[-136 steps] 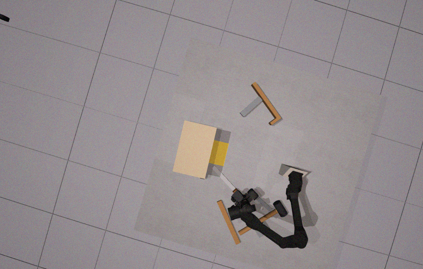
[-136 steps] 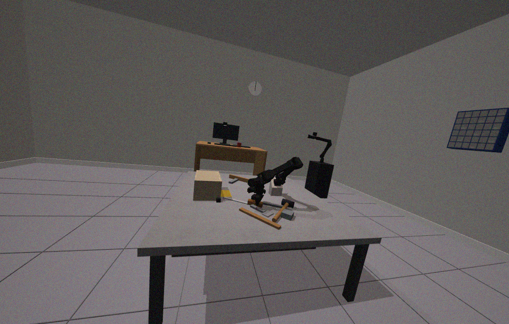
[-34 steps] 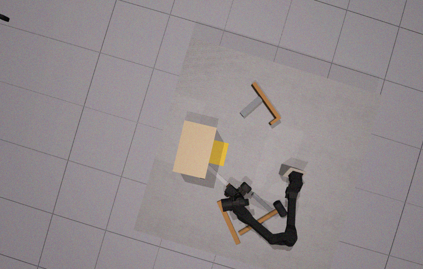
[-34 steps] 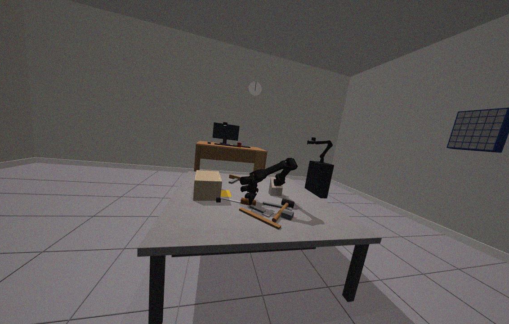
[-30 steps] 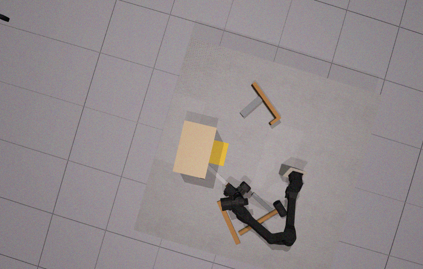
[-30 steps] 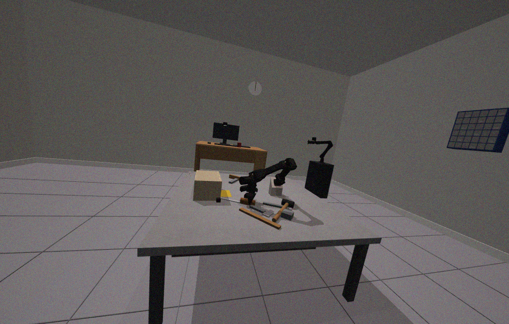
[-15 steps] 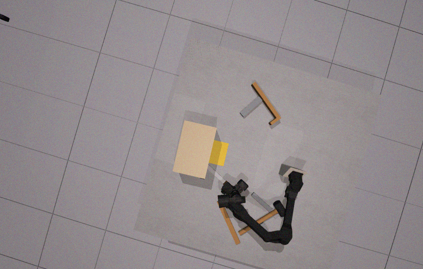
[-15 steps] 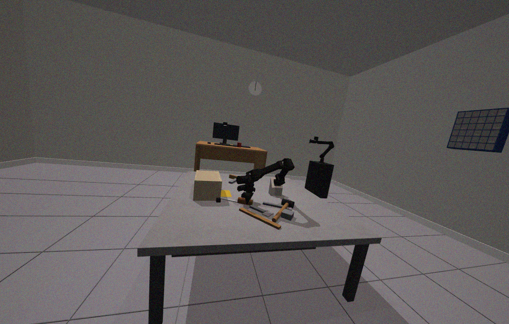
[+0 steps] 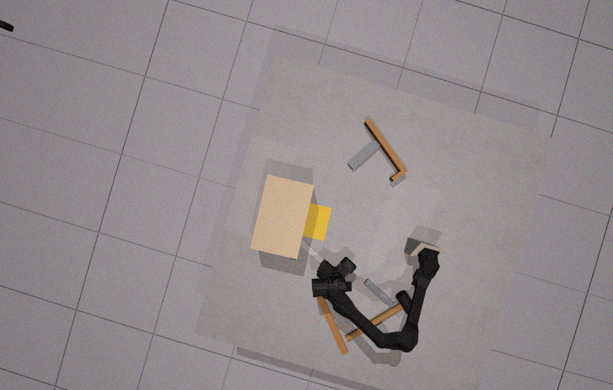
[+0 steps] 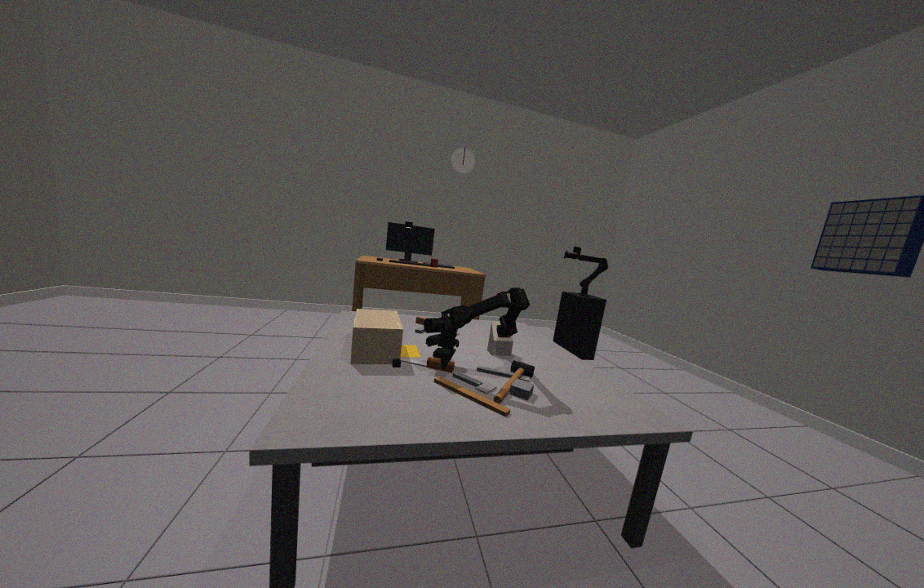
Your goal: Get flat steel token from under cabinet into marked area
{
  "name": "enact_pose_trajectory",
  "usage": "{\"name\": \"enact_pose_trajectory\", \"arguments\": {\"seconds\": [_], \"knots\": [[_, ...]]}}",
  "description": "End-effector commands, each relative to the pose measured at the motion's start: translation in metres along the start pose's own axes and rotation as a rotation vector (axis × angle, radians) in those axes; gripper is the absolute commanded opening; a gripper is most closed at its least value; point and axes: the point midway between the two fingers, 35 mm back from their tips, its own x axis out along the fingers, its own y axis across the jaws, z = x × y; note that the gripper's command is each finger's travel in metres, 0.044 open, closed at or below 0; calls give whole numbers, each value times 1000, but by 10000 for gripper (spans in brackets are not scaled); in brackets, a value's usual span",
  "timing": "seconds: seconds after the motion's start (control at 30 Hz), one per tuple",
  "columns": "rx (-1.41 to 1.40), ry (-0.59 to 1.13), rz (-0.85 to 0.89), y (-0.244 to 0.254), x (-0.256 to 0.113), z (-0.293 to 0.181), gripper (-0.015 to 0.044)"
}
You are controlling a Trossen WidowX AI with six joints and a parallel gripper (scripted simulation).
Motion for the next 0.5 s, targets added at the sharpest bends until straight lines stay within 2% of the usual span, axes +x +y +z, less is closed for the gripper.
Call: {"name": "enact_pose_trajectory", "arguments": {"seconds": [0.0, 0.47], "knots": [[-4, -7, 1, 0, 0, 10, 0], [-4, -7, 1, 0, 0, 29, 0]]}}
